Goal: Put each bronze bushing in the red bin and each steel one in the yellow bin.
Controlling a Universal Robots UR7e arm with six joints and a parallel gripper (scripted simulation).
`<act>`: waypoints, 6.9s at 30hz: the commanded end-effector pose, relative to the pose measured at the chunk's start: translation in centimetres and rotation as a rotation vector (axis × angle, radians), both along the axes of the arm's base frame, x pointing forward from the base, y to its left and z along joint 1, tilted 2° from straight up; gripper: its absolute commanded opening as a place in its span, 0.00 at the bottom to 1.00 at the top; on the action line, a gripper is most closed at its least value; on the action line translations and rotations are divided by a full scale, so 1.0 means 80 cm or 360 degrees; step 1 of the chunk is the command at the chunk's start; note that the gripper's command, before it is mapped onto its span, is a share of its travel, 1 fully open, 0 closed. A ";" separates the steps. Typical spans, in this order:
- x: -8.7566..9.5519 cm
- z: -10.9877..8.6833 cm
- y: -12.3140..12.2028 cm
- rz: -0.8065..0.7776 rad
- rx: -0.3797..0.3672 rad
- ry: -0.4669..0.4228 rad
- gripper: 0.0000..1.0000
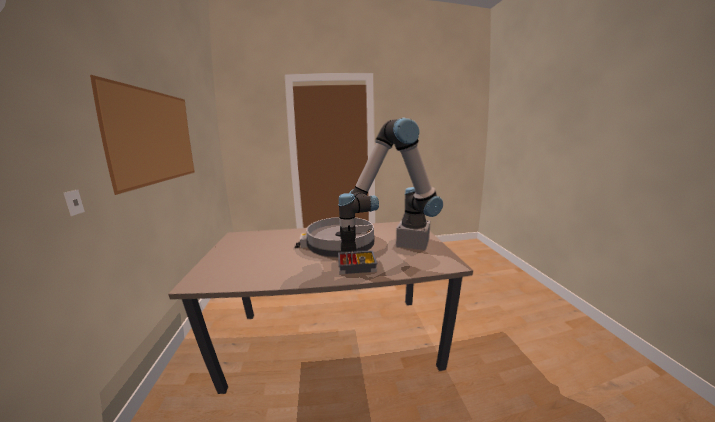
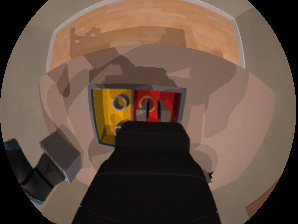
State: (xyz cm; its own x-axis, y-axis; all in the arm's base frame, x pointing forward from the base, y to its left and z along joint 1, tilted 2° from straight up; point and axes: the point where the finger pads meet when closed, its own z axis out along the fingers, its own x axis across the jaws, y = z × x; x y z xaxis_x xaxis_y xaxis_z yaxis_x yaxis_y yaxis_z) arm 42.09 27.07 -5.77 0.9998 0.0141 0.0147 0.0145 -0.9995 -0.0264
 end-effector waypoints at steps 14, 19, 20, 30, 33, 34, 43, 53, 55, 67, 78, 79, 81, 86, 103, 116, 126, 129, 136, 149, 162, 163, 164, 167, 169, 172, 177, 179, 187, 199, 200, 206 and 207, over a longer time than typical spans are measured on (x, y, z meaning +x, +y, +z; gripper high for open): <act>-0.001 0.072 -0.002 0.0000 0.0001 -0.0002 0.42; -0.001 0.094 -0.002 0.0000 0.0001 -0.0002 0.42; -0.001 0.094 -0.002 0.0000 0.0001 -0.0002 0.42; -0.002 0.153 -0.004 0.0000 0.0001 -0.0002 0.42; -0.002 0.153 -0.004 0.0000 0.0001 -0.0002 0.42; -0.002 0.153 -0.004 0.0000 0.0001 -0.0002 0.42; -0.002 0.152 -0.004 0.0000 0.0001 -0.0003 0.42; -0.002 0.152 -0.004 0.0000 0.0001 -0.0003 0.42; -0.002 0.152 -0.004 0.0000 0.0001 -0.0003 0.42; -0.002 0.152 -0.004 0.0000 0.0001 -0.0003 0.42; -0.002 0.152 -0.004 0.0000 0.0001 -0.0003 0.42; -0.002 0.152 -0.004 0.0000 0.0001 -0.0003 0.42; -0.002 0.152 -0.004 0.0000 0.0001 -0.0003 0.42; -0.002 0.152 -0.004 0.0000 0.0001 -0.0003 0.42; -0.002 0.152 -0.004 0.0000 0.0001 -0.0003 0.42; -0.037 0.142 -0.083 0.0000 0.0001 -0.0003 0.40; -0.061 0.135 -0.136 0.0000 0.0001 -0.0003 0.40; -0.073 0.131 -0.163 0.0000 0.0001 -0.0003 0.40; -0.091 0.126 -0.203 0.0000 0.0001 -0.0003 0.40; -0.127 0.116 -0.282 0.0000 0.0001 -0.0003 0.40; -0.163 0.106 -0.362 0.0000 0.0001 -0.0002 0.40; -0.169 0.104 -0.375 0.0000 0.0001 -0.0002 0.40; -0.174 0.103 -0.385 0.0000 0.0000 -0.0002 0.40; -0.181 0.101 -0.401 0.0000 0.0001 -0.0002 0.40; -0.181 0.101 -0.401 0.0000 0.0001 -0.0002 0.40; -0.181 0.101 -0.401 0.0000 0.0001 -0.0002 0.40; -0.181 0.101 -0.401 0.0000 0.0001 -0.0002 0.40; -0.181 0.101 -0.401 0.0000 0.0001 -0.0002 0.40; -0.180 0.083 -0.400 -0.0001 -0.0001 -0.0001 0.40; -0.180 0.057 -0.400 0.0000 -0.0001 -0.0001 0.40; -0.180 0.053 -0.400 0.0000 -0.0001 -0.0001 0.40; -0.180 0.046 -0.400 0.0000 -0.0001 -0.0001 0.40; -0.180 0.046 -0.400 0.0000 -0.0001 -0.0001 0.40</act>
